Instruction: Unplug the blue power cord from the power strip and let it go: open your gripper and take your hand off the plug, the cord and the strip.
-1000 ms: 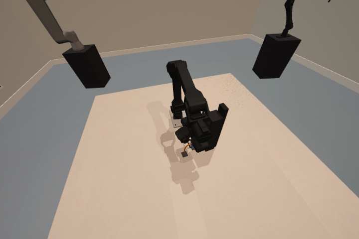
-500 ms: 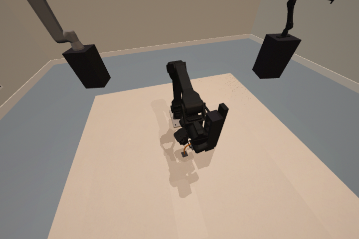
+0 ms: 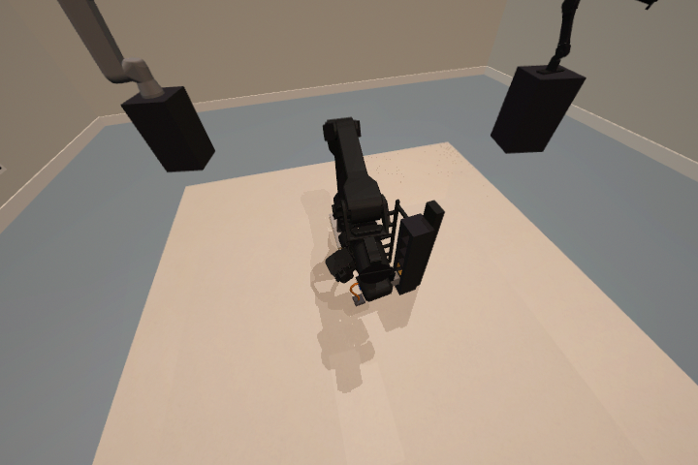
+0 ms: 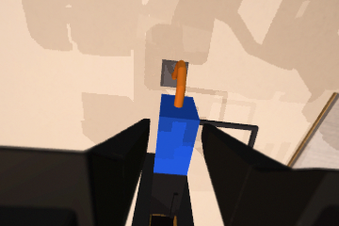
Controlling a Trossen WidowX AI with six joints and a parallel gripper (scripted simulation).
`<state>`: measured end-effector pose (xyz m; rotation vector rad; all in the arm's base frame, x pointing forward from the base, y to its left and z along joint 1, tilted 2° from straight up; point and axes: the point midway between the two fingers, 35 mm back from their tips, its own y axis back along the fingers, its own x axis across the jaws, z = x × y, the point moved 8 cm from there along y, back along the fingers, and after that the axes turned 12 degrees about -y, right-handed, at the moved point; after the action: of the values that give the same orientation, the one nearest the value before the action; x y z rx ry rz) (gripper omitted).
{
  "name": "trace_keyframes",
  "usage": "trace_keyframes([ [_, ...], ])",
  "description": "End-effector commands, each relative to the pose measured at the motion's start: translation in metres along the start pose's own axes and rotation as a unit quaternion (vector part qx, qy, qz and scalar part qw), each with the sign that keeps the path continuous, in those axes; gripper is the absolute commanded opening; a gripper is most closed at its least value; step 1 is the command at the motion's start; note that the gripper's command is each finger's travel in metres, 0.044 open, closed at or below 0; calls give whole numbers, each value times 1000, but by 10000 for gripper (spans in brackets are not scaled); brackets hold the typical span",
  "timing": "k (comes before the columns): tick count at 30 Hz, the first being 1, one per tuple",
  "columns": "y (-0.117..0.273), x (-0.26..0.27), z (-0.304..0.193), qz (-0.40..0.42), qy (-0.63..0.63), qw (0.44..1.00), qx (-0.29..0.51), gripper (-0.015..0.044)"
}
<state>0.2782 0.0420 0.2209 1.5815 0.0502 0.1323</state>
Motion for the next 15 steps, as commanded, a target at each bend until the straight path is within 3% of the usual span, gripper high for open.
trace_keyframes([
  [1,-1,-1,0,0,-4,1000,-2,263],
  [8,3,5,18,0,-4,1000,-3,440],
  [15,12,11,58,0,-3,1000,-5,440],
])
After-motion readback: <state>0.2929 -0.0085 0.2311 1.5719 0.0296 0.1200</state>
